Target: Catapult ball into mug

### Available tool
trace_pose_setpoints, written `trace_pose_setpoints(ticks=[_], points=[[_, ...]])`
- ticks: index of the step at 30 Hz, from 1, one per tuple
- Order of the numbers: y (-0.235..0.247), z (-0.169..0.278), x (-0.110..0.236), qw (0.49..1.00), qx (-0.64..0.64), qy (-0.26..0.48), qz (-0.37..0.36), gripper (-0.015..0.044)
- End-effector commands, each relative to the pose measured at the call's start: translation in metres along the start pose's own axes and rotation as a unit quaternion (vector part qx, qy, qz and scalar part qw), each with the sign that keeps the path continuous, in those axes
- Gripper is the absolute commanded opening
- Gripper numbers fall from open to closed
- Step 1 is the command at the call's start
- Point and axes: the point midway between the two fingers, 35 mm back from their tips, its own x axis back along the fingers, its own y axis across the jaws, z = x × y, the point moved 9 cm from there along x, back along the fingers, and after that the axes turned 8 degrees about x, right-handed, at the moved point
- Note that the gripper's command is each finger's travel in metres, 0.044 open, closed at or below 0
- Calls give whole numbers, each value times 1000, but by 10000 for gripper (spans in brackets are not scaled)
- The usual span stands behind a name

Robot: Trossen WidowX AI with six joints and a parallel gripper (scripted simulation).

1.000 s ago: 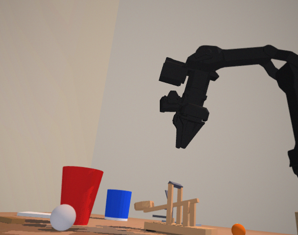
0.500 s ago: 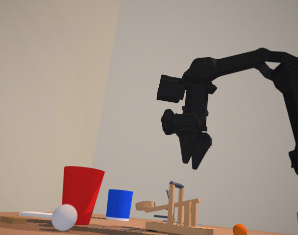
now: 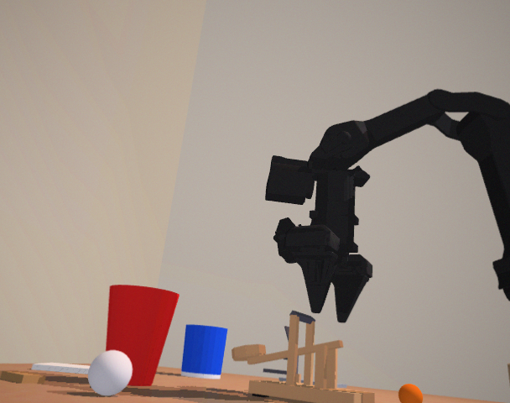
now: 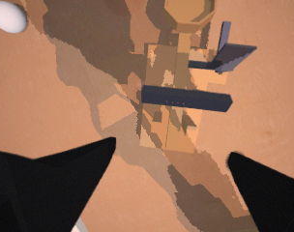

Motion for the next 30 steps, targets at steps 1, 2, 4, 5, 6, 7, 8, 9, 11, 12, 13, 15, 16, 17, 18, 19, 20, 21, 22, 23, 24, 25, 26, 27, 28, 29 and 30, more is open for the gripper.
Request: trace_pose_setpoints(ticks=[1,2,4,5,6,7,8,9,11,12,13,15,16,17,18,19,20,21,22,23,24,25,26,27,28,29,30], points=[[-2,3,-20,1000,-2,10,3,440],[-2,3,-20,1000,-2,10,3,440],[-2,3,-20,1000,-2,10,3,440],[-2,3,-21,1000,-2,10,3,440],[-2,3,-22,1000,-2,10,3,440],[-2,3,-24,1000,-2,10,3,440],[-2,3,-25,1000,-2,10,3,440],[-2,3,-27,1000,-2,10,3,440],[-2,3,-30,1000,-2,10,3,440],[-2,3,-32,1000,-2,10,3,440],[-2,3,-33,1000,-2,10,3,440],[-2,2,-37,1000,-2,10,3,440],[-2,2,-38,1000,-2,10,3,440],[-2,2,-40,1000,-2,10,3,440],[-2,2,-42,1000,-2,10,3,440],[-2,2,-43,1000,-2,10,3,440],[-2,2,-45,1000,-2,10,3,440],[-2,2,-47,1000,-2,10,3,440],[-2,2,-48,1000,-2,10,3,440],[-2,2,-50,1000,-2,10,3,440],[-2,2,-51,1000,-2,10,3,440],[-2,2,-53,1000,-2,10,3,440],[-2,2,-55,1000,-2,10,3,440],[-2,3,-56,1000,-2,10,3,440],[-2,3,-58,1000,-2,10,3,440],[-2,3,-60,1000,-2,10,3,440],[-2,3,-61,1000,-2,10,3,440]])
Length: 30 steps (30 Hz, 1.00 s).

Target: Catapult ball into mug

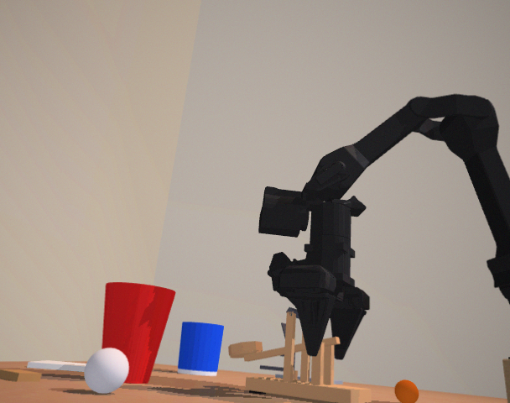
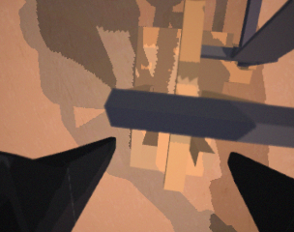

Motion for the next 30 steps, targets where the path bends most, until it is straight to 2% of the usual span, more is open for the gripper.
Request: trace_pose_setpoints(ticks=[1,12,24,29,30], points=[[-1,2,-9,1000,0,5,0,440],[-1,2,-20,1000,0,5,0,440],[-1,1,-17,1000,-1,2,1,125],[-1,1,-17,1000,-1,2,1,92],[-1,1,-14,1000,-1,2,1,65]])
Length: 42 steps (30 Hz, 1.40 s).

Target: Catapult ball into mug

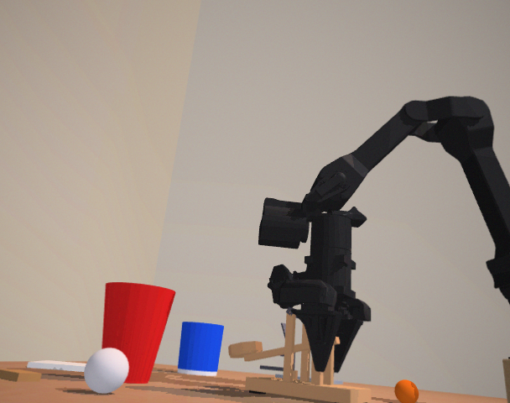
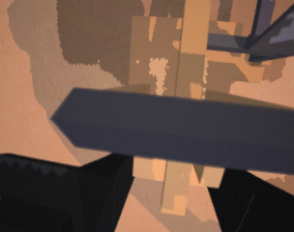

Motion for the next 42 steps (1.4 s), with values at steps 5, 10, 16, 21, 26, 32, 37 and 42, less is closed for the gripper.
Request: trace_pose_setpoints(ticks=[5,10,16,21,26,32,37,42], points=[[0,0,50,1000,0,0,0,0],[-5,-2,50,1000,-11,0,0,0],[-51,-15,49,994,-111,0,2,0],[-90,-20,49,981,-196,0,4,0],[-128,-20,49,960,-280,0,6,0],[-170,-15,49,926,-377,-1,7,0],[-201,-8,49,890,-456,-1,8,0],[-213,-8,49,870,-493,-1,9,0]])
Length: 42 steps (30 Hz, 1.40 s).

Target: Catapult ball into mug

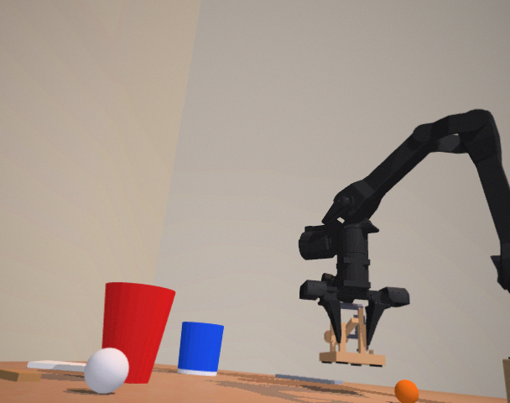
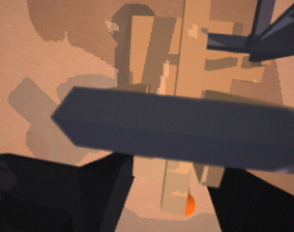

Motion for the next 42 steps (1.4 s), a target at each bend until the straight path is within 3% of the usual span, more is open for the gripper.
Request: trace_pose_setpoints(ticks=[1,36,42], points=[[-2,-5,1,1000,-25,-2,-3,0],[-1,-6,-49,1000,-25,-2,-3,0],[-1,-6,-44,1000,-24,0,-1,0]])
